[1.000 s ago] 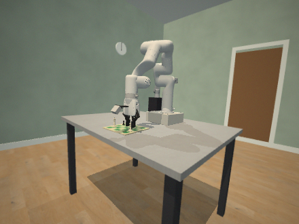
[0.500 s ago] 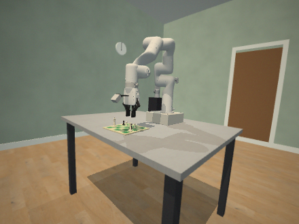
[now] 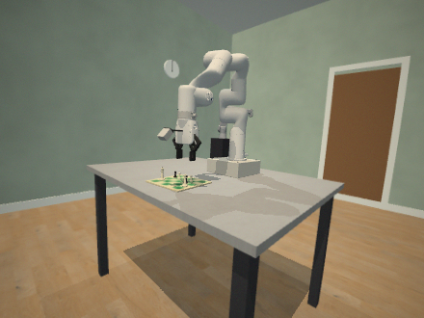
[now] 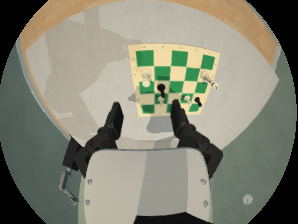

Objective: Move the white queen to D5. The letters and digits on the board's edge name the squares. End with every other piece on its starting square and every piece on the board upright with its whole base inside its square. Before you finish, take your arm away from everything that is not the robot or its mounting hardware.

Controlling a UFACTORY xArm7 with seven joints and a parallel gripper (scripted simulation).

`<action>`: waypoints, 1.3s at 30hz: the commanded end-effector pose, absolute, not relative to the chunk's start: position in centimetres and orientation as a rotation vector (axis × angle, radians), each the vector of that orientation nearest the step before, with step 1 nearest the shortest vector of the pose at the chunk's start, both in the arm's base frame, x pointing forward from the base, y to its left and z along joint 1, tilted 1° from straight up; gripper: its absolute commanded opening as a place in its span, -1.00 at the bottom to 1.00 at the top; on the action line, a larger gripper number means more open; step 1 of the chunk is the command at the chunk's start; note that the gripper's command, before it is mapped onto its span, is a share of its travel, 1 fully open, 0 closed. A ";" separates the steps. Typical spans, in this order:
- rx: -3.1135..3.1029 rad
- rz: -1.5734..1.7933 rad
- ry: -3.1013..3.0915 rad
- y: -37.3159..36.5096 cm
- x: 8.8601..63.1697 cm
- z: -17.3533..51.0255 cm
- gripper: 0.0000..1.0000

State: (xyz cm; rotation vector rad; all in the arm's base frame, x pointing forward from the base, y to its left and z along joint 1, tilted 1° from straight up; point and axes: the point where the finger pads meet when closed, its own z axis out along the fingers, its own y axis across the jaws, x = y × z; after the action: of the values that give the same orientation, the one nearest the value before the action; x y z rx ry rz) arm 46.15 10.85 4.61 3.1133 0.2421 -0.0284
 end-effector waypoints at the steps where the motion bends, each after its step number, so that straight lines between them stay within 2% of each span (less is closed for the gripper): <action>1: 3.115 -0.020 0.242 10.9 46.3 4.8 1.00; 20: 3.115 -0.020 0.242 10.9 46.3 5.1 1.00; 39: 3.115 -0.020 0.242 11.0 46.4 10.6 1.00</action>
State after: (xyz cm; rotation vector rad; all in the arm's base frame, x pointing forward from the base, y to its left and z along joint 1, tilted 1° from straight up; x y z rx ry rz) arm 46.27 10.97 9.97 3.1170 0.2459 -0.0272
